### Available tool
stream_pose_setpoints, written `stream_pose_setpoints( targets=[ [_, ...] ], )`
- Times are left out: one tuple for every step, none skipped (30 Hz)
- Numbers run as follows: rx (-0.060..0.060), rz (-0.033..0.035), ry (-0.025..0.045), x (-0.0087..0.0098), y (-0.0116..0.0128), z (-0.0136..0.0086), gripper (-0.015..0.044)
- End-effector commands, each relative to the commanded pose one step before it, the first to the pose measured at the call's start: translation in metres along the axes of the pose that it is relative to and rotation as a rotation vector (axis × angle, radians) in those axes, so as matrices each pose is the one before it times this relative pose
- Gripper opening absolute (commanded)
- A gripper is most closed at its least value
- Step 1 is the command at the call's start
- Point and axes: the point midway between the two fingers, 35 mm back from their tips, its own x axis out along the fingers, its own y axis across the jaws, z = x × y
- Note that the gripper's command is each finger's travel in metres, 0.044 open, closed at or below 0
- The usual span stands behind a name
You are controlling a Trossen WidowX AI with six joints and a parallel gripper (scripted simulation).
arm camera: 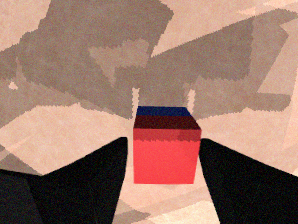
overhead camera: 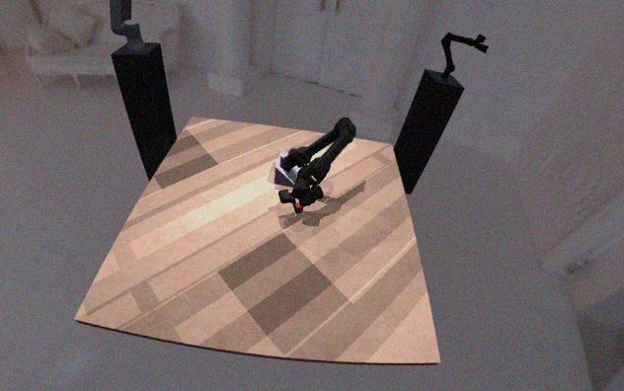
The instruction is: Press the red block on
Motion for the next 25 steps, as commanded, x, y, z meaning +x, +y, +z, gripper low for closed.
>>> stream_pose_setpoints(
  targets=[
    [-0.002,0.00001,0.00037,-0.00013,0.00014,-0.00002,0.022],
    [0.0,0.0,0.0,0.0,0.0,0.0,0.022],
    [0.0,0.0,0.0,0.0,0.0,0.0,0.022],
    [0.0002,-0.00103,0.00032,-0.00216,-0.00046,0.00036,0.022],
    [0.0007,-0.00276,0.00096,-0.00654,-0.00128,0.00095,0.022],
    [0.0011,-0.00354,0.00151,-0.01111,-0.00179,0.0012,0.022],
    [0.0014,-0.00258,0.00161,-0.0143,-0.00162,0.00084,0.022],
    [0.0013,-0.00051,0.00109,-0.01464,-0.00085,0.00014,0.022],
    [0.0011,0.00152,0.00037,-0.01485,-0.00001,-0.00051,0.022],
    [0.0008,0.00346,-0.00055,-0.01493,0.00089,-0.00109,0.022],
    [0.0004,0.00407,-0.00122,-0.01191,0.00138,-0.00123,0.022],
    [0.0001,0.00298,-0.0011,-0.00715,0.00113,-0.00087,0.022],
    [0.0,0.00108,-0.00043,-0.00238,0.00043,-0.00031,0.022],
    [-0.0001,-0.00007,-0.00002,0.00001,-0.00192,0.00106,0.022],
    [-0.0001,-0.00007,-0.00001,0.00001,-0.00174,0.00095,0.022],
    [0.0,0.0,0.0,0.0,0.0,0.0,0.022],
    [0.0,0.0,0.0,0.0,0.0,0.0,0.022],
    [0.0,0.0,0.0,0.0,0.0,0.0,0.022],
    [0.0,0.0,0.0,0.0,0.0,0.0,0.022],
    [0.0,0.0,0.0,0.0,0.0,0.0,0.022],
    [0.0,0.0,0.0,0.0,0.0,0.0,0.022],
    [0.0,0.0,0.0,0.0,0.0,0.0,0.022],
    [0.0,0.0,0.0,0.0,0.0,0.0,0.022],
    [0.0,0.0,0.0,0.0,0.0,0.0,0.022],
    [0.0,0.0,0.0,0.0,0.0,0.0,0.022]
  ],
)
